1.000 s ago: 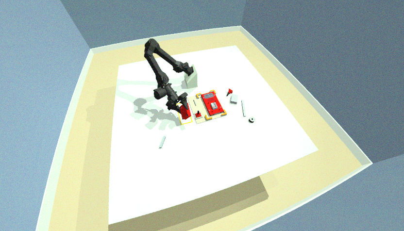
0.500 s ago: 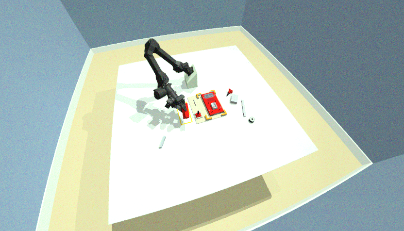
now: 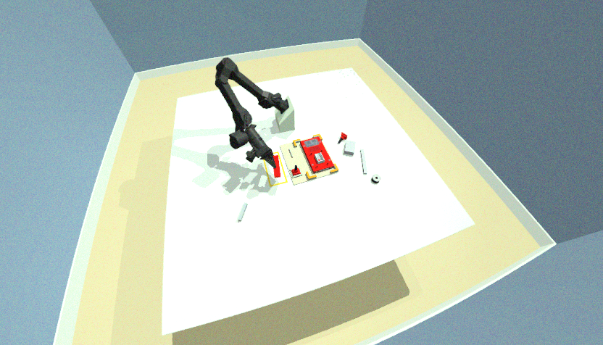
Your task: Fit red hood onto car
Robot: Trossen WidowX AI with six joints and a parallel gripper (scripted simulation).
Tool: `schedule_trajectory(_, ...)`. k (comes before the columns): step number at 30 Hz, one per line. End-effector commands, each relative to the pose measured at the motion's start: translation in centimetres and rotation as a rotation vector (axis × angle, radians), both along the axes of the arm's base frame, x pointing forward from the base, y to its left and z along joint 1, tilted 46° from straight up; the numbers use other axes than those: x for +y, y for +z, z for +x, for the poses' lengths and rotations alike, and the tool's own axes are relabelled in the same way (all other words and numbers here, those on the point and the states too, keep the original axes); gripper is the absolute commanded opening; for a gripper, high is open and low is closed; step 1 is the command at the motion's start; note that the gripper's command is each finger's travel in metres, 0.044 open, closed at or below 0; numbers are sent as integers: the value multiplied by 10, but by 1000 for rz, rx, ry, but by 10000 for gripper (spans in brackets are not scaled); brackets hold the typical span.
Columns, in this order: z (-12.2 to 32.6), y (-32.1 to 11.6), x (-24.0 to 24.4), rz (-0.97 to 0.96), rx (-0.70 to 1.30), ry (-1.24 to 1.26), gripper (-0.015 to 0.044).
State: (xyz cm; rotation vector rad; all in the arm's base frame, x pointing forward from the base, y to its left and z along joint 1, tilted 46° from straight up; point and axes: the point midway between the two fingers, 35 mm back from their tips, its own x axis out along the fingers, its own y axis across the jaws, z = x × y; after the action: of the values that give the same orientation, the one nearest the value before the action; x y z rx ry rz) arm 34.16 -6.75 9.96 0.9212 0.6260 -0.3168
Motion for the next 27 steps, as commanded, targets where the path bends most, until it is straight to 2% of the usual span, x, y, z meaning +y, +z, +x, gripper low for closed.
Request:
schedule_trajectory(1,0,-1,0,81,-1,-59,0)
schedule_trajectory(27,-6,-21,-30,740,8,-590,0)
